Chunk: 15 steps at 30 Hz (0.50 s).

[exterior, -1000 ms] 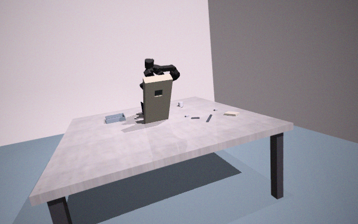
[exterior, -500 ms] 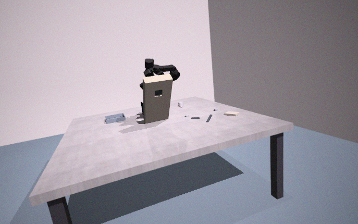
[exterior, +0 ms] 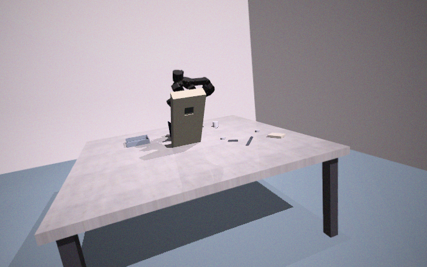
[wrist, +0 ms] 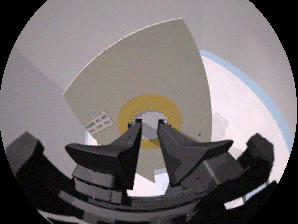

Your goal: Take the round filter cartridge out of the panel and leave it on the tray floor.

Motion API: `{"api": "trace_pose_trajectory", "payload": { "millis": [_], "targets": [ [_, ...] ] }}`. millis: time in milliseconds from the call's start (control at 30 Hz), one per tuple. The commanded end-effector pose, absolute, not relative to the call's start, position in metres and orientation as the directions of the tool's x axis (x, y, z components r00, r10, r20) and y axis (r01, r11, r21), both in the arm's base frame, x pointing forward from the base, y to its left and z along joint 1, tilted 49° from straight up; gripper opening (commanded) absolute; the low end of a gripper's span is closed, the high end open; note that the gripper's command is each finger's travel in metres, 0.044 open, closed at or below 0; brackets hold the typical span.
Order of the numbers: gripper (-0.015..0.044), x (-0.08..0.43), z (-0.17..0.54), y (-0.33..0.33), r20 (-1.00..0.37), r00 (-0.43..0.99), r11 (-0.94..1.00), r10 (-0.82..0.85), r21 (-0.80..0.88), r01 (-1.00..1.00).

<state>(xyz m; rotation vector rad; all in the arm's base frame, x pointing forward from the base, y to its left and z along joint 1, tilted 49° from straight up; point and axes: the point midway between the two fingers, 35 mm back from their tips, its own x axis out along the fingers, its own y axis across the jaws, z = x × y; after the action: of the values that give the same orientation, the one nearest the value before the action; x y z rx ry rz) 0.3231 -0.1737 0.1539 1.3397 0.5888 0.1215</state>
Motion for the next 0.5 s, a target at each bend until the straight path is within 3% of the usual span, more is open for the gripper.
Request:
{"api": "trace_pose_trajectory", "payload": {
  "millis": [0, 467],
  "targets": [
    [0.0, 0.336, 0.151, -0.167, -0.348, 0.837, 0.279, 0.421, 0.928, 0.246],
    [0.0, 0.323, 0.154, -0.174, -0.332, 0.849, 0.247, 0.411, 0.937, 0.247]
  ]
}}
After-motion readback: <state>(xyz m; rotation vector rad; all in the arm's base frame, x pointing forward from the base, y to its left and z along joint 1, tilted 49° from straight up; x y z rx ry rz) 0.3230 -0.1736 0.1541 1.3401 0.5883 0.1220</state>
